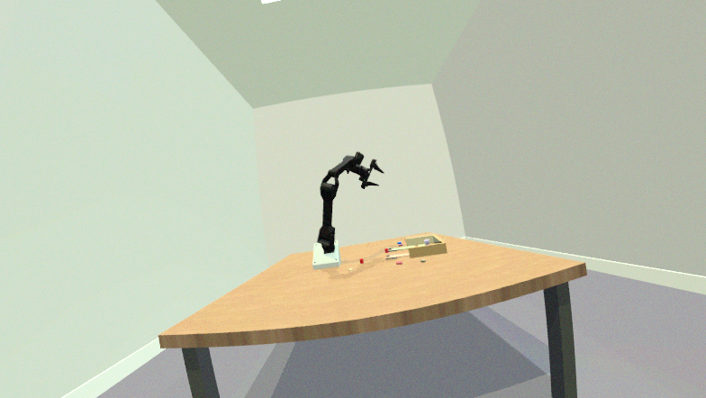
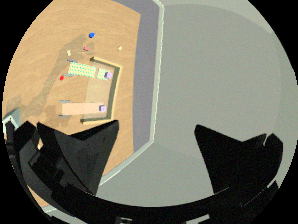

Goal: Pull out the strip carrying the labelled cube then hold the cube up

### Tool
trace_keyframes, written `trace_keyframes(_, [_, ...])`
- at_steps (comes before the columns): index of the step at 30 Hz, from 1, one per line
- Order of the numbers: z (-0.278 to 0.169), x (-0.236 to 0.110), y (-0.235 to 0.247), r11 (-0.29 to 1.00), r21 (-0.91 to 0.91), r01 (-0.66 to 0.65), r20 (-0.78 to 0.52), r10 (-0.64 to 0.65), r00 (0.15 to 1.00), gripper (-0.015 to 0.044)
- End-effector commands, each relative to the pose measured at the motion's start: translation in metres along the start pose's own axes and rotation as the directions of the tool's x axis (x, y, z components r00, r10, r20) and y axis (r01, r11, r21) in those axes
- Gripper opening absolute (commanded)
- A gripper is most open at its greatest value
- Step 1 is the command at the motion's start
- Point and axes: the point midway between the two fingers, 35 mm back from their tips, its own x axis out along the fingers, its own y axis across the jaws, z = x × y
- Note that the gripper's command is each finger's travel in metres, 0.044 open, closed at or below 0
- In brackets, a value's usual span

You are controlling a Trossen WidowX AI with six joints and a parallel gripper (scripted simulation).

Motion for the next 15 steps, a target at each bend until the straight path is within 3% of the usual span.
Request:
trace_keyframes(1, [0.0,0.001,0.001,1.0,0.009,-0.001,0.0,0.001,1.0,0.04])
trace_keyframes(8, [0.005,0.039,0.04,0.93,0.366,-0.029,0.013,0.026,1.0,0.04])
trace_keyframes(15, [0.005,0.074,0.097,0.711,0.702,-0.049,0.025,0.044,0.999,0.04])
